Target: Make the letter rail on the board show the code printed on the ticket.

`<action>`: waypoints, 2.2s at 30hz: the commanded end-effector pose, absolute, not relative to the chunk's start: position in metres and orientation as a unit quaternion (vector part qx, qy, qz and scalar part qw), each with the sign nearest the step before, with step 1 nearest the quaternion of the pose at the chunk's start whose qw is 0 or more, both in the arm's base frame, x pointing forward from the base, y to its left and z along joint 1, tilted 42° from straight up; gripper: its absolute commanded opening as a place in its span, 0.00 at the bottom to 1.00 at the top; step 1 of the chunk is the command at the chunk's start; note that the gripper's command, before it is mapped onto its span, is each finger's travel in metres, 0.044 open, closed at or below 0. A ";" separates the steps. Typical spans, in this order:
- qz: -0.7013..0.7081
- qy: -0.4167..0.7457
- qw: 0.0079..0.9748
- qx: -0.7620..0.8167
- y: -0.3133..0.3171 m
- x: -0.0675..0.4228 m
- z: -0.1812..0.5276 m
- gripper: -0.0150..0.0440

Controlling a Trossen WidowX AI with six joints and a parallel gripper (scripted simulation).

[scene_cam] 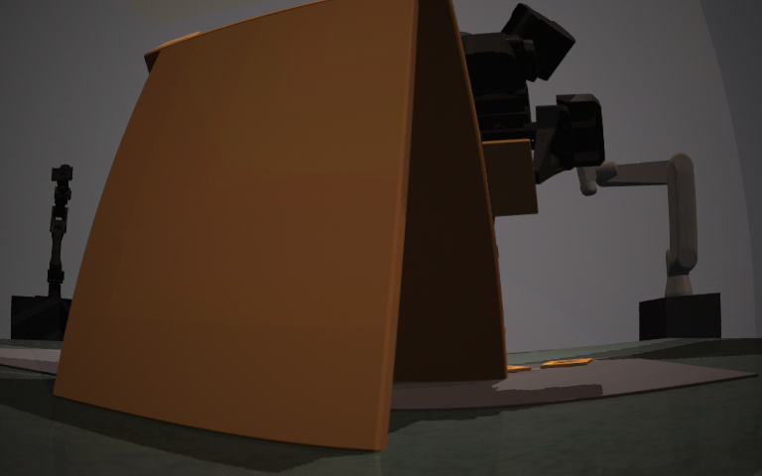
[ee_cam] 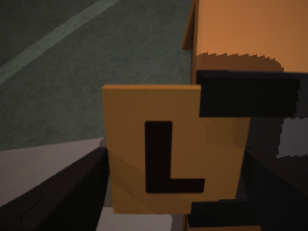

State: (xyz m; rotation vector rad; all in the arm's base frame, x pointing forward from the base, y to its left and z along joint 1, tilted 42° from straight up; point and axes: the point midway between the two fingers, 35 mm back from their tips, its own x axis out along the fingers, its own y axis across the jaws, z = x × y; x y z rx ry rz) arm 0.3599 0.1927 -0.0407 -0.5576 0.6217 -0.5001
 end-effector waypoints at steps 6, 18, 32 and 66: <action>-0.240 0.298 0.883 -0.271 0.189 0.358 -0.037 0.25; -0.240 0.298 0.883 -0.272 0.184 0.357 -0.033 0.25; -0.240 0.298 0.883 -0.272 0.179 0.355 -0.029 0.25; -0.240 0.298 0.883 -0.272 0.168 0.351 -0.021 0.25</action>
